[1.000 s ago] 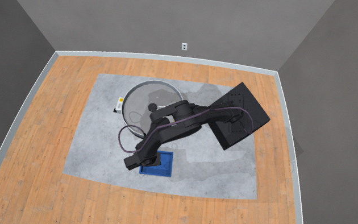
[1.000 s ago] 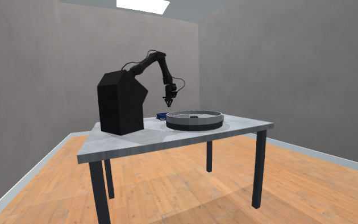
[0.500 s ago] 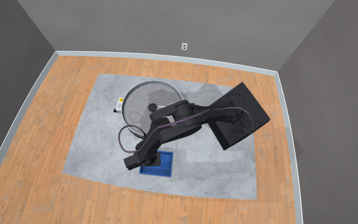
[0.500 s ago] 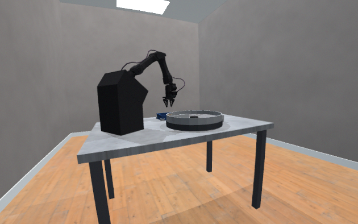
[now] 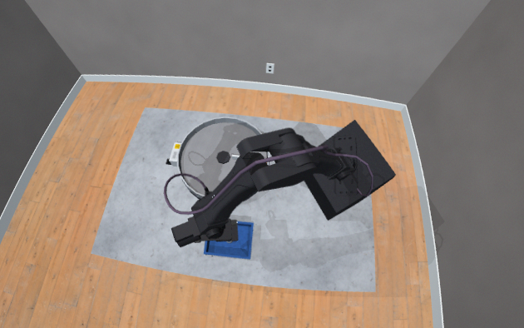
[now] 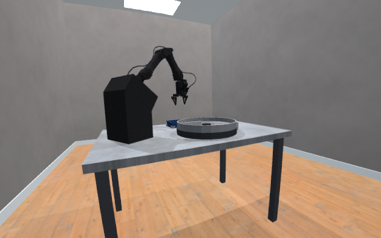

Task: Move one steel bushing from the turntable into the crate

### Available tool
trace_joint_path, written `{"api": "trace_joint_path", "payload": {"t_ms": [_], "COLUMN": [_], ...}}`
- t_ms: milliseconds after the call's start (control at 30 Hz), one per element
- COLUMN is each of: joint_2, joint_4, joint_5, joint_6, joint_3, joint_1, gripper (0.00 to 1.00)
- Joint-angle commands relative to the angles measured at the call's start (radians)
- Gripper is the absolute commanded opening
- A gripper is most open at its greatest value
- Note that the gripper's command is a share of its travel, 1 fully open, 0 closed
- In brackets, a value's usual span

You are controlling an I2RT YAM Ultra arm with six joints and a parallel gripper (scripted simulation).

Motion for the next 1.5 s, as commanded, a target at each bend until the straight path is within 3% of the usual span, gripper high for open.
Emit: {"api": "trace_joint_path", "payload": {"t_ms": [0, 233, 333, 1467], "joint_2": [-0.048, -0.012, -0.047, -0.047], "joint_4": [-0.091, -0.097, -0.097, -0.097], "joint_5": [0.001, 0.000, 0.001, 0.001], "joint_6": [-0.007, -0.007, -0.007, -0.007], "joint_3": [0.039, 0.042, 0.042, 0.042], "joint_1": [-0.013, -0.014, -0.014, -0.014], "gripper": [1.00, 1.00, 1.00, 1.00]}}
